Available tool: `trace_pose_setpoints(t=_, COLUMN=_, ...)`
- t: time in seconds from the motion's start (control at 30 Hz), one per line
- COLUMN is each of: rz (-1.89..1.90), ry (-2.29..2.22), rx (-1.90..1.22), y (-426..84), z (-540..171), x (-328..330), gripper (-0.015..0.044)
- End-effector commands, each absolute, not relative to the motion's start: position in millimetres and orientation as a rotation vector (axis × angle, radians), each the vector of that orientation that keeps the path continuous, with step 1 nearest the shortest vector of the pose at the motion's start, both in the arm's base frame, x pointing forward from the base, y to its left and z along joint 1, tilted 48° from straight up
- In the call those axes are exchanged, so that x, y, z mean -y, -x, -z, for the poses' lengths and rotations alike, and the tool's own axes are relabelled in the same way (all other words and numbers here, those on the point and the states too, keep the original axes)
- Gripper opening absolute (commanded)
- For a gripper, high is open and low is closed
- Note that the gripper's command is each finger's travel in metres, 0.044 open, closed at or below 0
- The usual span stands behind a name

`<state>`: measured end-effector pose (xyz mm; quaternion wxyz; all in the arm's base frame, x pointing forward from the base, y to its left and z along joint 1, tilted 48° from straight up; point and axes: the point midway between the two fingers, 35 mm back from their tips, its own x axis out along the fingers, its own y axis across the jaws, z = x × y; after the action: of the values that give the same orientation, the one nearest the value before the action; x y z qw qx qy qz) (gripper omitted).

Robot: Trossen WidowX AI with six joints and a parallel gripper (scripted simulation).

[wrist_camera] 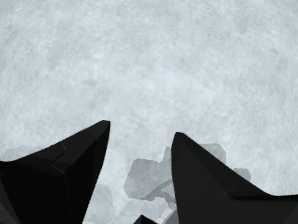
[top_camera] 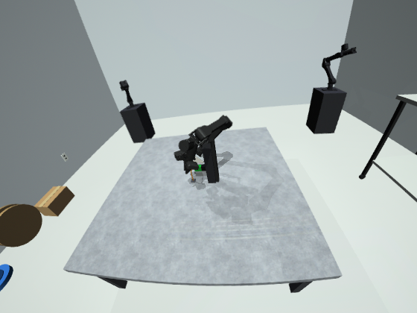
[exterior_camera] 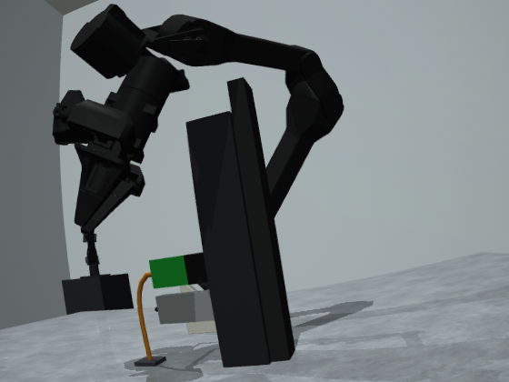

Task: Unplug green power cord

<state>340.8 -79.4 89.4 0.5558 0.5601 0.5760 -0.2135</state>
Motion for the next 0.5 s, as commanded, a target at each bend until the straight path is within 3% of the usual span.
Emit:
trace_pose_setpoints(t=0.0, rz=0.605, ry=-1.518, rx=-1.620, y=-290, z=-63, x=75, gripper=0.0160)
trace_pose_setpoints(t=0.13, rz=0.680, ry=-1.722, rx=-1.830, y=-253, z=-58, x=68, gripper=0.0160)
trace_pose_setpoints(t=0.47, rz=0.683, ry=-1.732, rx=-1.840, y=-253, z=-58, x=67, gripper=0.0160)
